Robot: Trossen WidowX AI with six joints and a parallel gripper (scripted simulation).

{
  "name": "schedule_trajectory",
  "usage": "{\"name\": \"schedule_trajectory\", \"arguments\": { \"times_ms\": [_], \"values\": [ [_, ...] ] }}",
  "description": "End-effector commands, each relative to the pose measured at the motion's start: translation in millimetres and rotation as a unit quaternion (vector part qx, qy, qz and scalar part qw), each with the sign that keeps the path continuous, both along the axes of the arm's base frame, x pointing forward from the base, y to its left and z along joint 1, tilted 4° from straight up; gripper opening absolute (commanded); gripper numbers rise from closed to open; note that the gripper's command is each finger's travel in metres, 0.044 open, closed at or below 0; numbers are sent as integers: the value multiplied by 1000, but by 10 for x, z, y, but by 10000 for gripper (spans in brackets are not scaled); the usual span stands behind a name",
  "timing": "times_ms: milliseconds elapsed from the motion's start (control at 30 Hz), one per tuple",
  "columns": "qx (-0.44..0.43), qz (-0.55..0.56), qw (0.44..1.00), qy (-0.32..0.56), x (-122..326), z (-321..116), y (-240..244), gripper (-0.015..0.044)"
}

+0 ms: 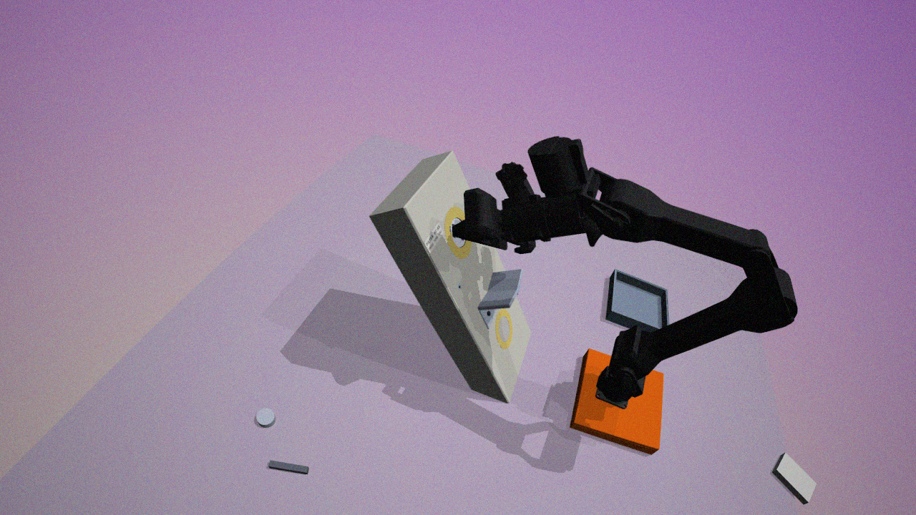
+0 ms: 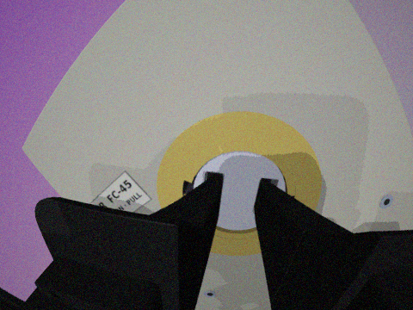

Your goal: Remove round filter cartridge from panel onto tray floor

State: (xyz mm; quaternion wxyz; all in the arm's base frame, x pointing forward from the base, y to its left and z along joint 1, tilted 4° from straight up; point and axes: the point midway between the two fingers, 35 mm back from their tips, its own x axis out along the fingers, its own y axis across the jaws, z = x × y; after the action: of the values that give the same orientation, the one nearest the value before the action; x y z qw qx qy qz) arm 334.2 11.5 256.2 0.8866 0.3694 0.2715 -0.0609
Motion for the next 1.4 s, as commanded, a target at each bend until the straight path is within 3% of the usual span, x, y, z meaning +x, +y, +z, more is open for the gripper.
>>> {"name": "schedule_trajectory", "arguments": {
  "times_ms": [0, 533, 1000, 1367],
  "values": [
    [2, 0, 1000, -2, 71, -27, 9, 0],
    [2, 0, 1000, -2, 71, -27, 9, 0],
    [2, 0, 1000, 2, -614, 391, -68, 0],
    [2, 0, 1000, 2, -703, 245, -67, 0]
  ]
}}
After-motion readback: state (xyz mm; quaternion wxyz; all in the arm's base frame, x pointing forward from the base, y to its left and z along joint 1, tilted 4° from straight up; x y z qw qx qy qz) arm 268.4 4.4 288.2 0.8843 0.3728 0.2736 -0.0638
